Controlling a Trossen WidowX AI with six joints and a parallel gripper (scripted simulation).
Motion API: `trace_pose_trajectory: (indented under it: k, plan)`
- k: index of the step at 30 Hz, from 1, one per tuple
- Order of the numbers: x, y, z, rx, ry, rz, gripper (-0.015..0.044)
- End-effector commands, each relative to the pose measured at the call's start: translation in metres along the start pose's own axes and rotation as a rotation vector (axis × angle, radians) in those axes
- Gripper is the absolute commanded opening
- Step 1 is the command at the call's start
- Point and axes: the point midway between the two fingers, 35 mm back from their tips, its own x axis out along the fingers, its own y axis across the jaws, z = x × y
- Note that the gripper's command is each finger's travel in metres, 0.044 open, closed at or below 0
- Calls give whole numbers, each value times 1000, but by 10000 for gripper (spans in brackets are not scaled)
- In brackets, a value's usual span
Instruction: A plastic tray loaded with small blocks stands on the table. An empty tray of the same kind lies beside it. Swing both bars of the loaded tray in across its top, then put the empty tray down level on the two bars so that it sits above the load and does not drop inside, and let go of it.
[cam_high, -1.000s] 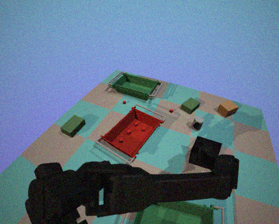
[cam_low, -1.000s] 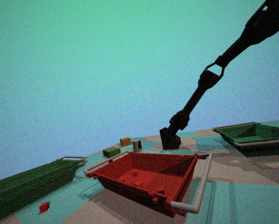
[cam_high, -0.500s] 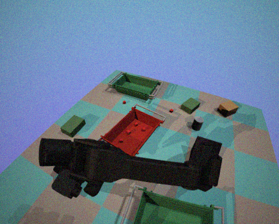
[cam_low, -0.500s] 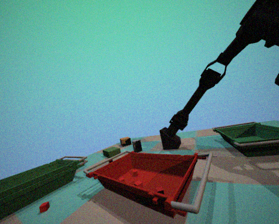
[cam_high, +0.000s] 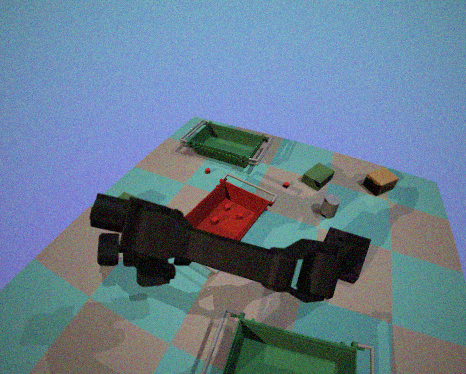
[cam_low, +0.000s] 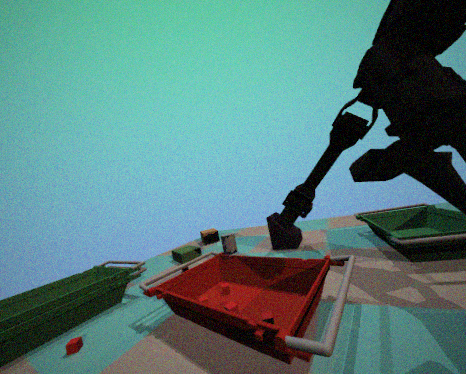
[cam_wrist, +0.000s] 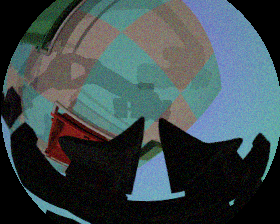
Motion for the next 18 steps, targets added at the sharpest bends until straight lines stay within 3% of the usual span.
trace_pose_trajectory:
  k: [1,10,18]
  plan:
    - [19,57,-43,-364,-89,175,85]
    - [24,104,-71,-725,-259,251,85]
    - [24,106,-72,-735,-265,252,85]
